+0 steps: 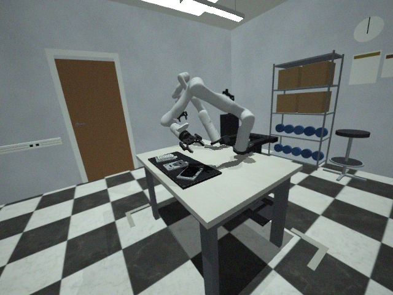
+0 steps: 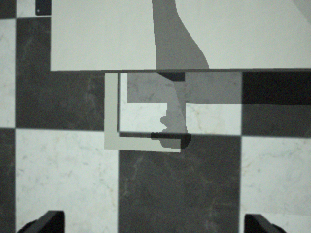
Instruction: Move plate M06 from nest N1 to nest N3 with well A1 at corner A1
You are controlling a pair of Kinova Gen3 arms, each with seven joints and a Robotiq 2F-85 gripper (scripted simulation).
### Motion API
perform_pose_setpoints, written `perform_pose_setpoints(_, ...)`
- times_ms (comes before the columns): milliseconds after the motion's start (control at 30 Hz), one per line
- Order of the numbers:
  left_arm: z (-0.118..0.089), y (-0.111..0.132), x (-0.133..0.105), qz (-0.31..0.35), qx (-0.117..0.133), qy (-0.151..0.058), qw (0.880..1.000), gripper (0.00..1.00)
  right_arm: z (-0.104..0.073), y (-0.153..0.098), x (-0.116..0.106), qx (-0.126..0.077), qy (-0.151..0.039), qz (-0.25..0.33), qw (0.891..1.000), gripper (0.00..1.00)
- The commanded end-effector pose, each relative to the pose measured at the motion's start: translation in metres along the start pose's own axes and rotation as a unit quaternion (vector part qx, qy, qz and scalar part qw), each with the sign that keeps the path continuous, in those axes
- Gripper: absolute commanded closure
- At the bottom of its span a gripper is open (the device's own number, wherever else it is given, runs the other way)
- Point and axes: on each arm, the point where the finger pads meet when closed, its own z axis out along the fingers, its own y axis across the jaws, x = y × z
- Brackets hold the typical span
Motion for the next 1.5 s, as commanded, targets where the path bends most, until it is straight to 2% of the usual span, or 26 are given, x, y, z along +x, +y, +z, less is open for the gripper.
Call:
perform_pose_setpoints(0, -0.01, -0.001, -0.008, -0.013, 0.005, -0.01, 1.0, 0.002, -0.001, -0.003, 0.001, 0.0, 0.0, 0.0, 1.0, 0.002)
perform_pose_setpoints(900, -0.062, 0.003, -0.059, -0.105, 0.04, -0.087, 0.99, 0.002, -0.001, -0.003, 0.001, 0.0, 0.0, 0.0, 1.0, 0.002)
perform_pose_setpoints(967, -0.062, 0.003, -0.059, -0.105, 0.04, -0.087, 0.99, 0.002, -0.001, -0.003, 0.001, 0.0, 0.0, 0.0, 1.0, 0.002)
perform_pose_setpoints(1467, -0.093, 0.006, -0.09, -0.16, 0.059, -0.136, 0.976, 0.002, -0.001, -0.003, 0.001, 0.0, 0.0, 0.0, 1.0, 0.002)
